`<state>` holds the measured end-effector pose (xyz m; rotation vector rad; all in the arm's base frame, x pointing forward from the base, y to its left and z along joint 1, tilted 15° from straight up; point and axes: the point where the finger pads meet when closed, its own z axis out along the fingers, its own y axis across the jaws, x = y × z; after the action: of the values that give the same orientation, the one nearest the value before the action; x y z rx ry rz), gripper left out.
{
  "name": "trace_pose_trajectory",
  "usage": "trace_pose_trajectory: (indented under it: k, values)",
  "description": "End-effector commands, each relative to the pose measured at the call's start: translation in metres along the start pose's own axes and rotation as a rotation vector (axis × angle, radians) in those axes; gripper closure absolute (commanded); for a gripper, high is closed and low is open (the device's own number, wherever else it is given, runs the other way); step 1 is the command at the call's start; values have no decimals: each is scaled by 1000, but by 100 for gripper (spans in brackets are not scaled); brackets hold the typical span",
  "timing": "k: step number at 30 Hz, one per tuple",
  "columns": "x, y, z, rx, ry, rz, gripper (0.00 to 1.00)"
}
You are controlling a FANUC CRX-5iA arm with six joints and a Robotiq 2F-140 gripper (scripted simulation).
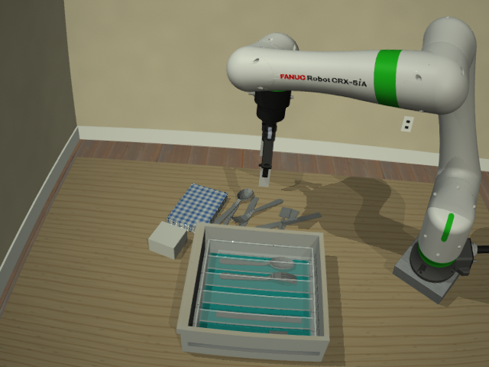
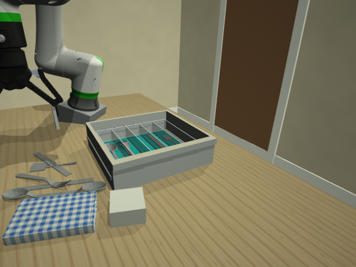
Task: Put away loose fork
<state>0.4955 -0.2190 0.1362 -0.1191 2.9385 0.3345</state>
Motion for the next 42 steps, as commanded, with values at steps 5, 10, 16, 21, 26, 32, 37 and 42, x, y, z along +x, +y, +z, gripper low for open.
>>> trace_pose_trajectory:
  k: [5, 10, 16, 21, 26, 32, 37, 42]
  values:
    - [6, -6, 22, 4, -3, 463, 0]
    - [9, -9, 33, -6, -8, 694, 0]
    - [12, -11, 41, -17, -11, 952, 0]
    - [14, -12, 48, -27, -14, 1182, 0]
    - [15, -13, 51, -36, -15, 1410, 0]
    - [16, -13, 52, -42, -15, 1667, 0]
    - [16, -13, 52, -40, -15, 1888, 81]
    - [16, -13, 52, -30, -15, 2108, 81]
